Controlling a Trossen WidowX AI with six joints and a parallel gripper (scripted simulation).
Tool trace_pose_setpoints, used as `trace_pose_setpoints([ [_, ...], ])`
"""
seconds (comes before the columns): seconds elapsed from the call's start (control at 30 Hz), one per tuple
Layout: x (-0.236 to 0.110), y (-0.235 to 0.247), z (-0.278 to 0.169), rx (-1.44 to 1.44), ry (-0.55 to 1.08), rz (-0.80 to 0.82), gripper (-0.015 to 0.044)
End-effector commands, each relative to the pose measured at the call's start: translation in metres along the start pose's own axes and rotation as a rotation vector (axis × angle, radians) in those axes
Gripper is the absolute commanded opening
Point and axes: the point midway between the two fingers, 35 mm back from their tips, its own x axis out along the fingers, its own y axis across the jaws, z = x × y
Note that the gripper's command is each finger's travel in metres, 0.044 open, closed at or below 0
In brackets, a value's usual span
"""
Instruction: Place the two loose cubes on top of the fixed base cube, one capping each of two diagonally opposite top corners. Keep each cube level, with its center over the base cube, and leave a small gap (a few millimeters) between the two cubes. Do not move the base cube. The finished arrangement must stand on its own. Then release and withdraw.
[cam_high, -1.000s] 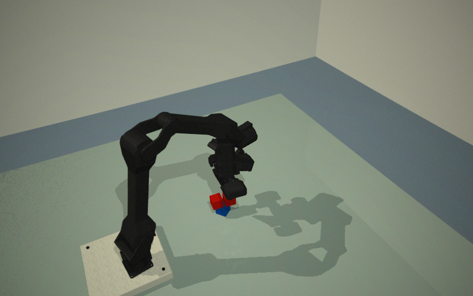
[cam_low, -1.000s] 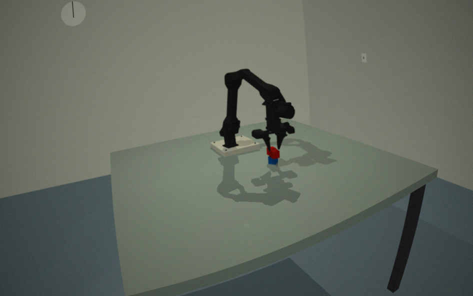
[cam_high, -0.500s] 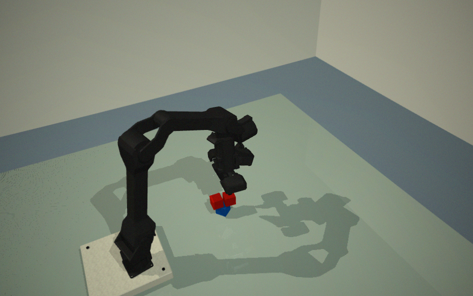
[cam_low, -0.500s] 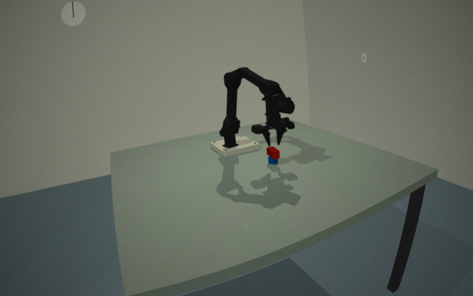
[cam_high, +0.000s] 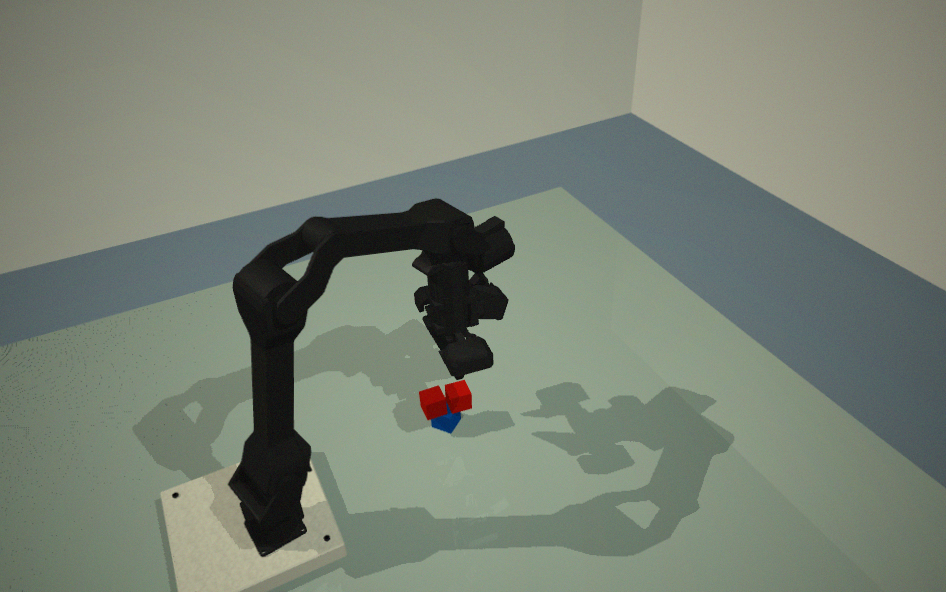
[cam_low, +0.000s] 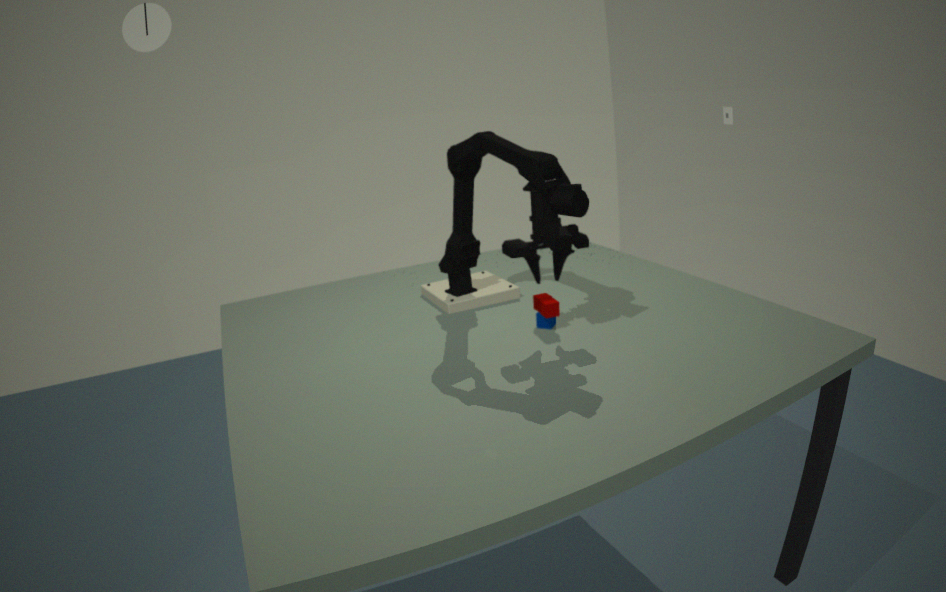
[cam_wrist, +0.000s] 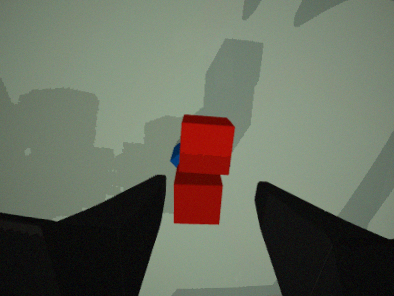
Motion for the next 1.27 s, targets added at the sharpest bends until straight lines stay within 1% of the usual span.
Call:
trace_pose_setpoints([
  [0.0, -0.008, 0.001, 0.002, 0.004, -0.009, 0.004, 0.0205],
  [0.17, -0.008, 0.001, 0.002, 0.004, -0.009, 0.004, 0.0205],
  [0.4, -0.014, 0.000, 0.000, 0.000, -0.002, 0.001, 0.0389],
  [0.43, -0.015, 0.000, 0.000, 0.000, -0.002, 0.001, 0.0400],
  [0.53, -0.015, 0.000, 0.000, 0.000, -0.002, 0.001, 0.0400],
  [0.6, -0.012, 0.009, -0.005, -0.001, 0.005, 0.000, 0.0400],
  [0.83, -0.015, 0.096, -0.066, -0.001, 0.011, 0.008, 0.0400],
  [0.9, -0.016, 0.109, -0.081, -0.001, 0.012, 0.009, 0.0400],
  [1.23, -0.016, 0.111, -0.083, -0.001, 0.012, 0.009, 0.0400],
])
